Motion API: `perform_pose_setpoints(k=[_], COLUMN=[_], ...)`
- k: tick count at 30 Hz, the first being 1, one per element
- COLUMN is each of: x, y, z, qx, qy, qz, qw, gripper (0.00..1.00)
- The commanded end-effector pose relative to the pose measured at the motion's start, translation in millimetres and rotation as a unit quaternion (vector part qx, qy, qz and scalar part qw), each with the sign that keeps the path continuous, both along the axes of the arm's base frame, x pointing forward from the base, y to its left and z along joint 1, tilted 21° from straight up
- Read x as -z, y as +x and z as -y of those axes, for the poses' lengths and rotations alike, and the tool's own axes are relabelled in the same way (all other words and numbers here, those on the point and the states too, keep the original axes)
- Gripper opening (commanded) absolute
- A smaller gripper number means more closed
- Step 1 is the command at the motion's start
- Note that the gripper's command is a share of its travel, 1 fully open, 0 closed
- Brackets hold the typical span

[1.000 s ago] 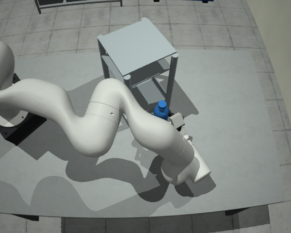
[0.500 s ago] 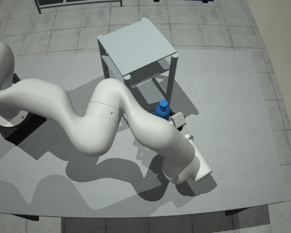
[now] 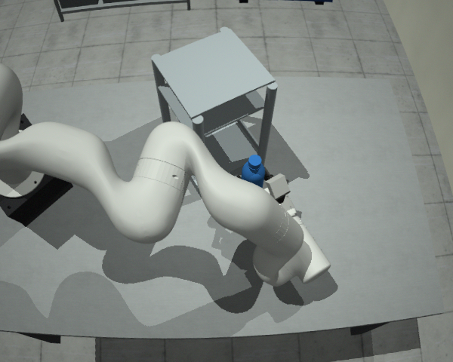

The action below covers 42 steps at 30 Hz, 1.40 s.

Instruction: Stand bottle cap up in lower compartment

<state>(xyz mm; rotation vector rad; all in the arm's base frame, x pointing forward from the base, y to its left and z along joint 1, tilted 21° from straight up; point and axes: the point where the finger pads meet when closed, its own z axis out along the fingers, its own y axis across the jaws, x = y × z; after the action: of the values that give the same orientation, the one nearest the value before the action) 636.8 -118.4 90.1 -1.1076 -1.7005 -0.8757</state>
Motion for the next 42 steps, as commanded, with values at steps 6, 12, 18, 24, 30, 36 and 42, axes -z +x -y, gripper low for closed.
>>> perform_pose_setpoints(k=[6, 12, 18, 24, 30, 36, 42], x=[-1, 0, 2, 5, 7, 12, 16], y=[0, -1, -2, -5, -7, -11, -15], z=[-1, -3, -8, -15, -22, -33, -45], qx=[0.0, 0.0, 0.0, 0.0, 0.0, 0.0, 0.0], qy=[0.0, 0.0, 0.0, 0.0, 0.0, 0.0, 0.0], qz=[0.001, 0.001, 0.001, 0.001, 0.001, 0.001, 0.001], qw=[1.0, 1.0, 1.0, 1.0, 1.0, 1.0, 1.0], gripper=[0.0, 0.0, 0.0, 0.0, 0.0, 0.0, 0.0])
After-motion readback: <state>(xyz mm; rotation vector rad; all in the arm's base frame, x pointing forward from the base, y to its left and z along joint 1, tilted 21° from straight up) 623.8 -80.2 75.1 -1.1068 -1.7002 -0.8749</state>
